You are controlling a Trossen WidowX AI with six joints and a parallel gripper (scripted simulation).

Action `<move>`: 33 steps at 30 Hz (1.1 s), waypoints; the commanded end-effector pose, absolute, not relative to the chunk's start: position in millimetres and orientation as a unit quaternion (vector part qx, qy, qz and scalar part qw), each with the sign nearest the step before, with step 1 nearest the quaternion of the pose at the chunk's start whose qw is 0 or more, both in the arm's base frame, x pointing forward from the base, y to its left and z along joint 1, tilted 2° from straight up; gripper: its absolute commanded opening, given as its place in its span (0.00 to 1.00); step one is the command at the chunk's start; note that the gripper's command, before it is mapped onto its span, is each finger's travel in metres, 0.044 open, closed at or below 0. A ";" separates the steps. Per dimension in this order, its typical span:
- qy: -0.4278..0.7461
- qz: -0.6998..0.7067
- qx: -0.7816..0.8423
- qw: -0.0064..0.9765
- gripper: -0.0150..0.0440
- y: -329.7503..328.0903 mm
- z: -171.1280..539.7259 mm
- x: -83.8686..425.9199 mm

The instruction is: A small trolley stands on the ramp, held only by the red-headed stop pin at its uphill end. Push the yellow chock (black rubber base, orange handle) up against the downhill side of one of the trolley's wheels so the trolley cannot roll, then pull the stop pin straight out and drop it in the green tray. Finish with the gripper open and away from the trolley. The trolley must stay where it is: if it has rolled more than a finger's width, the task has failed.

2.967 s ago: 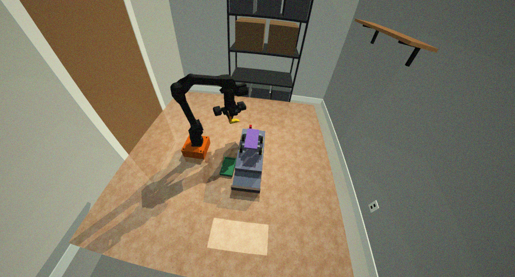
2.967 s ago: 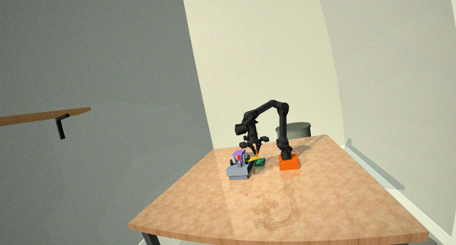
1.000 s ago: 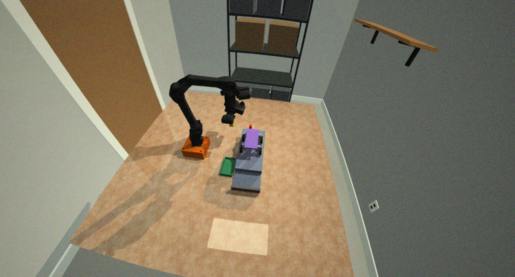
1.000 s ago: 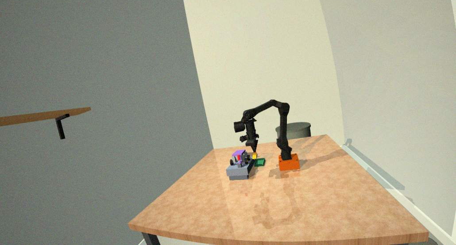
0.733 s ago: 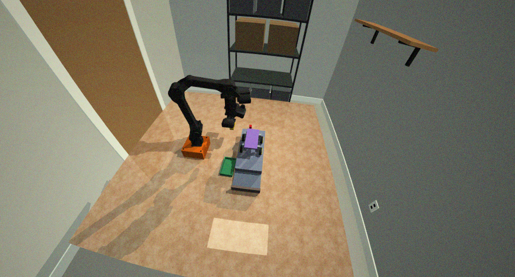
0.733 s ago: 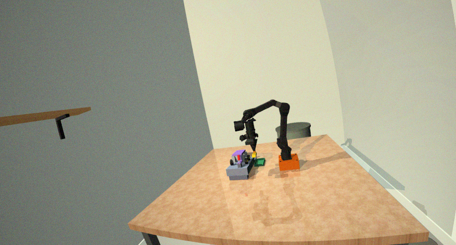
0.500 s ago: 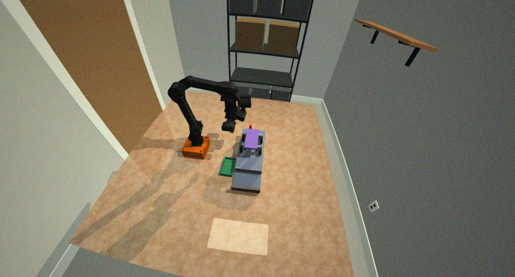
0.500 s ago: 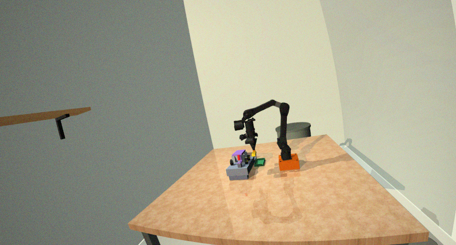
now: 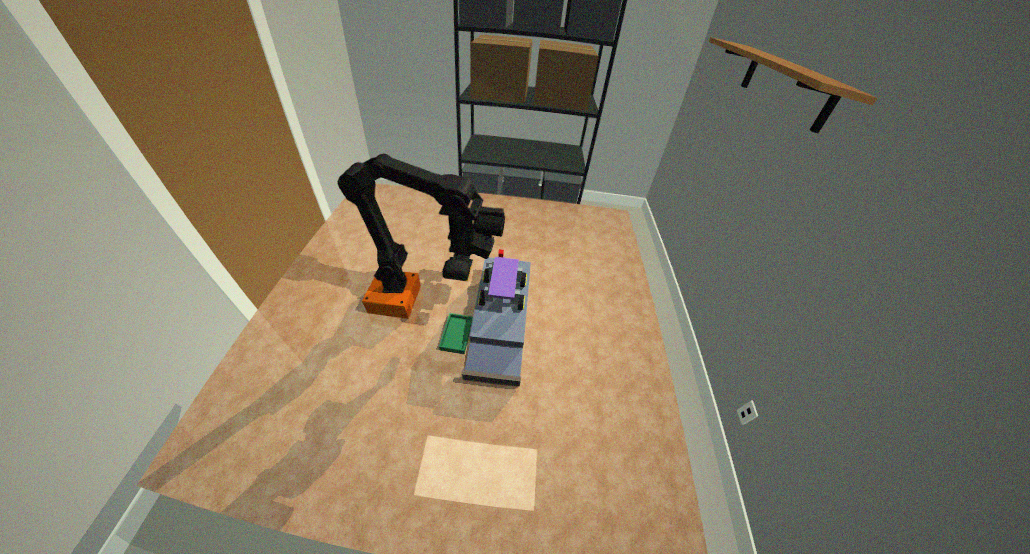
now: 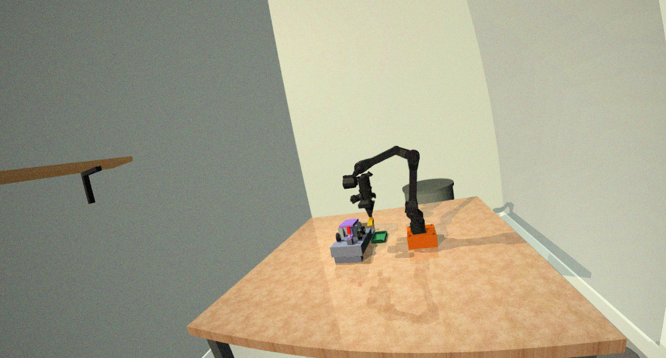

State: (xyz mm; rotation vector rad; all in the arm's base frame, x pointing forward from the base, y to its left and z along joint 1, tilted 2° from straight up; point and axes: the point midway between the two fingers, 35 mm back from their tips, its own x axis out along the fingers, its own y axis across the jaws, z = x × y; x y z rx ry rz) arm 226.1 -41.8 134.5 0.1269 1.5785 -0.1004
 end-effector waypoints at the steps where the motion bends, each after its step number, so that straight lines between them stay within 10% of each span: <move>1: 0.708 -0.047 0.054 0.702 0.25 -58.4 133.1 227.6; 33: 0.708 -0.049 0.052 0.703 0.25 -167.9 122.7 234.4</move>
